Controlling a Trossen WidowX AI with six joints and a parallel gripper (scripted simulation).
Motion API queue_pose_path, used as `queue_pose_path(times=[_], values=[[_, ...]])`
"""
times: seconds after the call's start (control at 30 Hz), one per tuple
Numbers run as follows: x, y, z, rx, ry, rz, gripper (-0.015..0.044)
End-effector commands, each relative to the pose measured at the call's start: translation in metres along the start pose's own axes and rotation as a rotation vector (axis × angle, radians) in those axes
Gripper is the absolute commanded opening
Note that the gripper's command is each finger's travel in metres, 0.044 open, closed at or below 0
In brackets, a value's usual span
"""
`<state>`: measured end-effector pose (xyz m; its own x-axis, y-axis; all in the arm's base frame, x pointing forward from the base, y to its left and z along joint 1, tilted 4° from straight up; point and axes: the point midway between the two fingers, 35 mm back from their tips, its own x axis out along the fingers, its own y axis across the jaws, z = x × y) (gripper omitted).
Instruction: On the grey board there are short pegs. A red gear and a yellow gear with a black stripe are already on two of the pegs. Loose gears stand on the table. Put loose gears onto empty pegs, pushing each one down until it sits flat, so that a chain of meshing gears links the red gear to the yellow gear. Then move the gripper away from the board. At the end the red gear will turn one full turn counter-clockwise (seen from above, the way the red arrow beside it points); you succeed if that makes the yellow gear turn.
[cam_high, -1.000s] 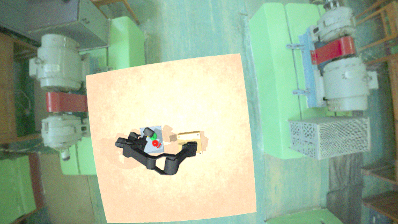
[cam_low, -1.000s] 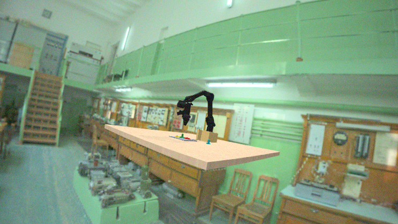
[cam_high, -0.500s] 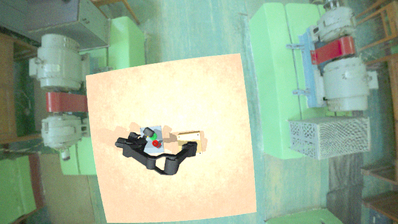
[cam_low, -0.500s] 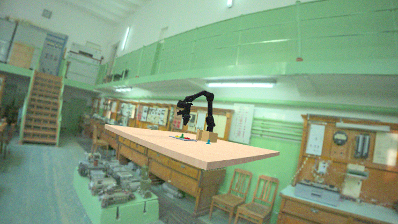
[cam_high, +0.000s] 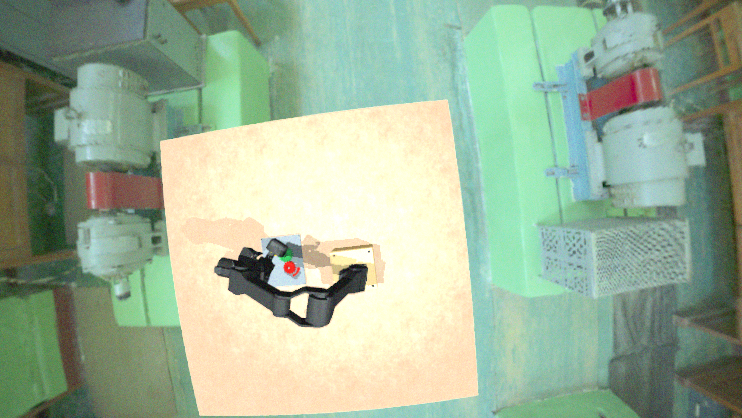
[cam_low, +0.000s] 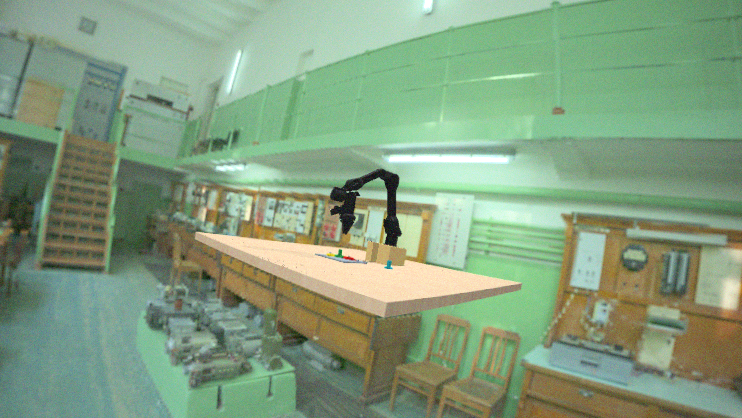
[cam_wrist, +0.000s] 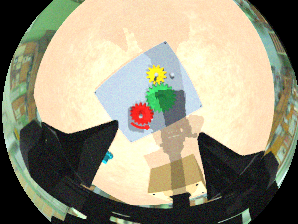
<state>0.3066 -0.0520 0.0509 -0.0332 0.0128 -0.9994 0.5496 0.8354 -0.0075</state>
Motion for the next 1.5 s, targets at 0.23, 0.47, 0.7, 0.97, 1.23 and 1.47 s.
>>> queue_pose_path(times=[0.23, 0.47, 0.7, 0.97, 1.23, 1.47], values=[[-0.020, 0.116, -0.083, -0.006, -0.003, 0.014, 0.0440], [-0.034, 0.170, -0.172, -0.006, 0.007, 0.021, 0.0440], [-0.046, 0.191, -0.268, -0.007, 0.023, 0.020, 0.0440], [-0.047, 0.192, -0.276, -0.007, 0.024, 0.020, 0.0440], [-0.047, 0.192, -0.276, -0.007, 0.024, 0.020, 0.0440], [-0.047, 0.192, -0.276, -0.007, 0.024, 0.020, 0.0440]])
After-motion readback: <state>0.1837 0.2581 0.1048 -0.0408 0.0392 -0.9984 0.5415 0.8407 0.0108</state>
